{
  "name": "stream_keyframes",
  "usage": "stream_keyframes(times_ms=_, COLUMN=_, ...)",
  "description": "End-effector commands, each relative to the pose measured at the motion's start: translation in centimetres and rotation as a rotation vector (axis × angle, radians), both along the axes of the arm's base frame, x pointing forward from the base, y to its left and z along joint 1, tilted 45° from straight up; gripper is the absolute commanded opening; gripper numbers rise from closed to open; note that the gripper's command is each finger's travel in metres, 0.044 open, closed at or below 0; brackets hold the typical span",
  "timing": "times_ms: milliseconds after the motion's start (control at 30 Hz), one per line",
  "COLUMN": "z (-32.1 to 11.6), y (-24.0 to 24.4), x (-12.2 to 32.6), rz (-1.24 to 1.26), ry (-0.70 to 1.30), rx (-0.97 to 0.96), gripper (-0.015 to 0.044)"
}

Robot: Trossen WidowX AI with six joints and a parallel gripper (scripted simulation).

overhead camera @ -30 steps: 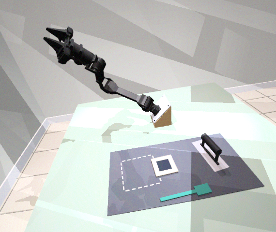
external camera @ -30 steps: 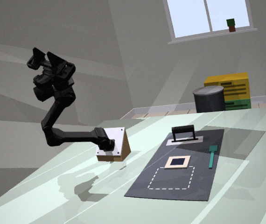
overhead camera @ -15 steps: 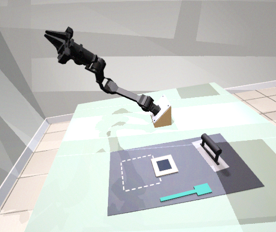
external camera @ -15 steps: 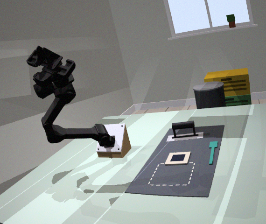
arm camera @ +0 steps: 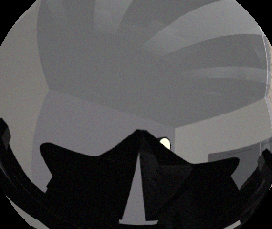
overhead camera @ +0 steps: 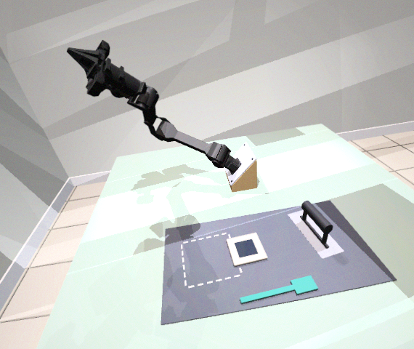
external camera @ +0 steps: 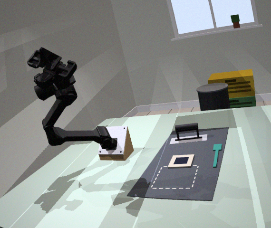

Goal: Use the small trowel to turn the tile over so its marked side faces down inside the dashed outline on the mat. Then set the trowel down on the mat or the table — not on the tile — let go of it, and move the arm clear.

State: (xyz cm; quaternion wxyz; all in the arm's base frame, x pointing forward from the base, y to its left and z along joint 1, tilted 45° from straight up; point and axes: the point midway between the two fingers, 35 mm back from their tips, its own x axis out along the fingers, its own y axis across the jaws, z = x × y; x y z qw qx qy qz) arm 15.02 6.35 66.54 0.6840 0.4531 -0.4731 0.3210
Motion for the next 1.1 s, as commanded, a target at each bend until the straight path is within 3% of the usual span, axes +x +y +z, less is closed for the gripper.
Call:
stream_keyframes(times_ms=0, z=0.0, y=0.0, x=0.0, rz=0.0, ry=0.0, rx=0.0, gripper=0.0)
stream_keyframes(times_ms=133, z=0.0, y=0.0, x=0.0, rz=0.0, ry=0.0, rx=0.0, gripper=0.01)
stream_keyframes(times_ms=833, z=0.0, y=0.0, x=0.0, rz=0.0, ry=0.0, rx=0.0, gripper=0.01)
stream_keyframes(times_ms=967, z=0.0, y=0.0, x=0.0, rz=0.0, ry=0.0, rx=0.0, gripper=0.0)
stream_keyframes(times_ms=1067, z=0.0, y=0.0, x=0.0, rz=0.0, ry=0.0, rx=0.0, gripper=0.0)
